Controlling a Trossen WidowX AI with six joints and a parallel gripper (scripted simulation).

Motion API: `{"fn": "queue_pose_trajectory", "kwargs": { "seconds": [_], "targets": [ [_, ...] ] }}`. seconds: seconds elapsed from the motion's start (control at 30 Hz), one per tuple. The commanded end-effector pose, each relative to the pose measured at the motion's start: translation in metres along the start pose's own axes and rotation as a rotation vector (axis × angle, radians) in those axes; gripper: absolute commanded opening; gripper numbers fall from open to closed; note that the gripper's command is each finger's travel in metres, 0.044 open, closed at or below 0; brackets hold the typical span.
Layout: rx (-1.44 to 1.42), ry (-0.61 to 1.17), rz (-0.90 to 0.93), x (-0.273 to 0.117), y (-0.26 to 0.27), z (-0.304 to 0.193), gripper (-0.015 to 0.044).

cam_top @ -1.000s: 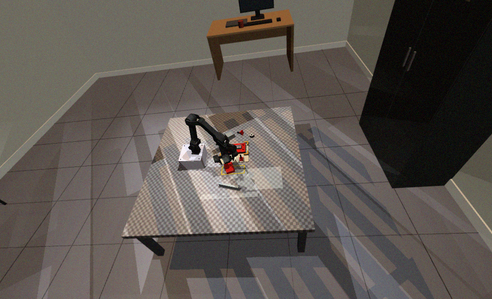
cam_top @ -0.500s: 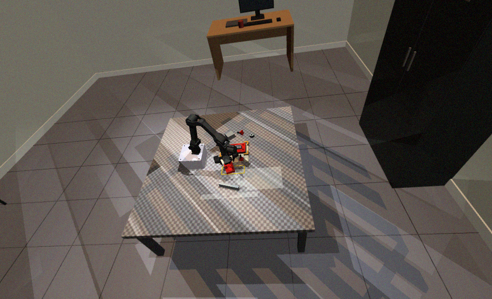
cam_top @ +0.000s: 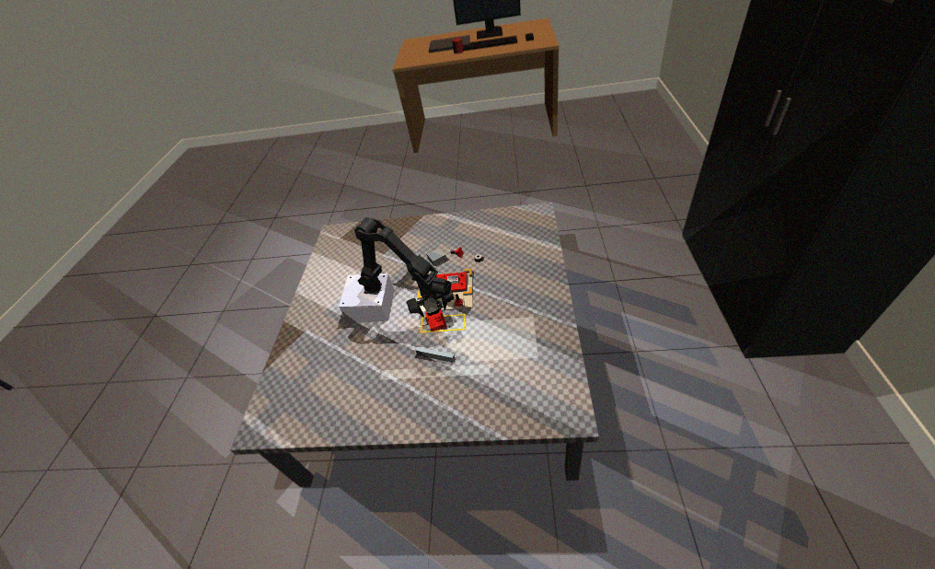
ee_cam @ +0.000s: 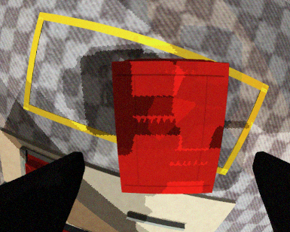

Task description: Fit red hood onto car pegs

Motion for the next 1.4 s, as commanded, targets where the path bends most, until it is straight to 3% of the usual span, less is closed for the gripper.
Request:
{"fn": "queue_pose_trajectory", "kwargs": {
  "seconds": [0.0, 1.37],
  "targets": [
    [0.006, 0.007, -0.002, 0.005, -0.001, -0.001, 0.044],
    [0.006, 0.007, -0.002, 0.036, -0.002, -0.003, 0.044]
  ]
}}
Point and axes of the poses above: the point midway between the two fingers, 35 mm back from their tips, its own x axis out along the fingers, its own y axis across the jaws, z = x × y, the point moved 1 cm from there along -x, back along the fingers, and after that the axes turned 15 degrees about x, right-handed, at the moved point
